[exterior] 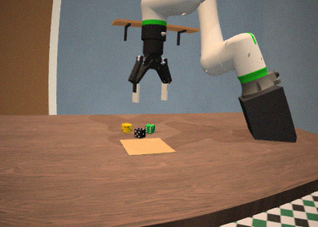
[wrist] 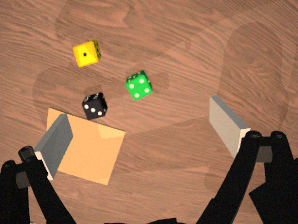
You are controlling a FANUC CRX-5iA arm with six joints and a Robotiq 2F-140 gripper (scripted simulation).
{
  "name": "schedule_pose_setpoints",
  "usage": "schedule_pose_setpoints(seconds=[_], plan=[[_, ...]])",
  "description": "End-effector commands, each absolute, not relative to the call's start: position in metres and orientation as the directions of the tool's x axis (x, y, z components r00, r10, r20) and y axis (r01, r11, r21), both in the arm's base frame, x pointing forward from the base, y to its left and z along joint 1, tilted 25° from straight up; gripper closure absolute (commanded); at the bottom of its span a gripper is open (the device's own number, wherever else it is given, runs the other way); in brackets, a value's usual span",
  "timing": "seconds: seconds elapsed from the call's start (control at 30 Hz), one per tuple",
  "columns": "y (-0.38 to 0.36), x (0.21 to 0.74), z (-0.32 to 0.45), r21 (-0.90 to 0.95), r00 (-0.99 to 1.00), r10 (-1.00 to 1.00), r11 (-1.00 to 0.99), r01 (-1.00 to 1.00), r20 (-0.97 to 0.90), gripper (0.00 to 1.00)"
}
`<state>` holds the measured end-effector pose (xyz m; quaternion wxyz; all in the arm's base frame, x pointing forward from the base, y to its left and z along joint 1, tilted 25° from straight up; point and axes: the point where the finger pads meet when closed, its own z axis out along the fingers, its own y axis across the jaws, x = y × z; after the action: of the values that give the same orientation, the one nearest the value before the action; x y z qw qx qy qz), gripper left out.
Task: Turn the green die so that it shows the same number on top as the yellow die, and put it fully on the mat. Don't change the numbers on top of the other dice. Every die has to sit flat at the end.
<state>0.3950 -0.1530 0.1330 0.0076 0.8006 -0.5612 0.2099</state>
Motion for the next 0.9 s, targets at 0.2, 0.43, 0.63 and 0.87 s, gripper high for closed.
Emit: schedule_pose_setpoints(seconds=[0.2, 0.43, 0.63, 0.87], plan=[[-0.1539, 0.3959, 0.1309, -0.336, -0.069, -0.964, -0.022, -0.942, 0.257, 0.00], [-0.1544, 0.3964, 0.1295, -0.383, -0.268, -0.946, 0.184, -0.905, 0.180, 0.00], [-0.1549, 0.3968, 0.1284, -0.409, -0.429, -0.897, 0.353, -0.841, 0.107, 0.00], [-0.1555, 0.3973, 0.1270, -0.423, -0.608, -0.794, 0.547, -0.722, 0.011, 0.00]])
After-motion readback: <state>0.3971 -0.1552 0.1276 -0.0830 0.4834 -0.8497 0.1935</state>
